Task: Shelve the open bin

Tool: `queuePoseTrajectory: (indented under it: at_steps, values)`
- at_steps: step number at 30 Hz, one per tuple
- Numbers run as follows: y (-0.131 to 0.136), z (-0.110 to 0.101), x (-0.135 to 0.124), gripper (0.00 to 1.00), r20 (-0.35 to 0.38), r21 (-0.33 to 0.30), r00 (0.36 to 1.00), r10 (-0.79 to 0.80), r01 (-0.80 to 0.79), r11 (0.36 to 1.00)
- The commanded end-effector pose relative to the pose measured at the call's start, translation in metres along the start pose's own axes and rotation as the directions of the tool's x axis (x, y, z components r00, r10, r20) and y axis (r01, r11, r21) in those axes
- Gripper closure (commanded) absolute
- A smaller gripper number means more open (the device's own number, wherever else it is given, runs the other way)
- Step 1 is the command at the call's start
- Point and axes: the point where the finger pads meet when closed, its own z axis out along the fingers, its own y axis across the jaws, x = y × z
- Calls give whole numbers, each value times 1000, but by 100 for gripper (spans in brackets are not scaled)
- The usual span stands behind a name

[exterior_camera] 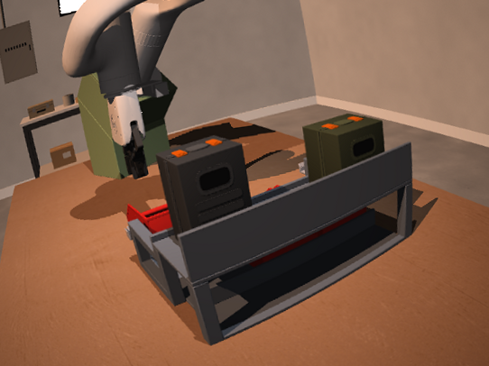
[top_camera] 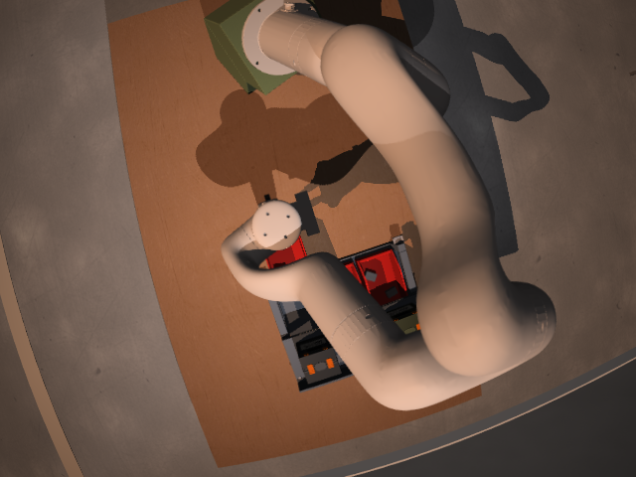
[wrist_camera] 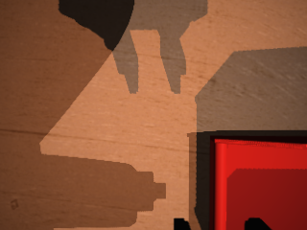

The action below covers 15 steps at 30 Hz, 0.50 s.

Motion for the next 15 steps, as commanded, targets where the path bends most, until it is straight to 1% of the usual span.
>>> queuePoseTrajectory:
  at_steps: [1,3,15]
  values:
    - [6,-1,0,66,1,-1,1000,0,0,1000]
    - [9,-2,0,66,1,-1,1000,0,0,1000]
    - [9,-2,0,66,1,-1,1000,0,0,1000]
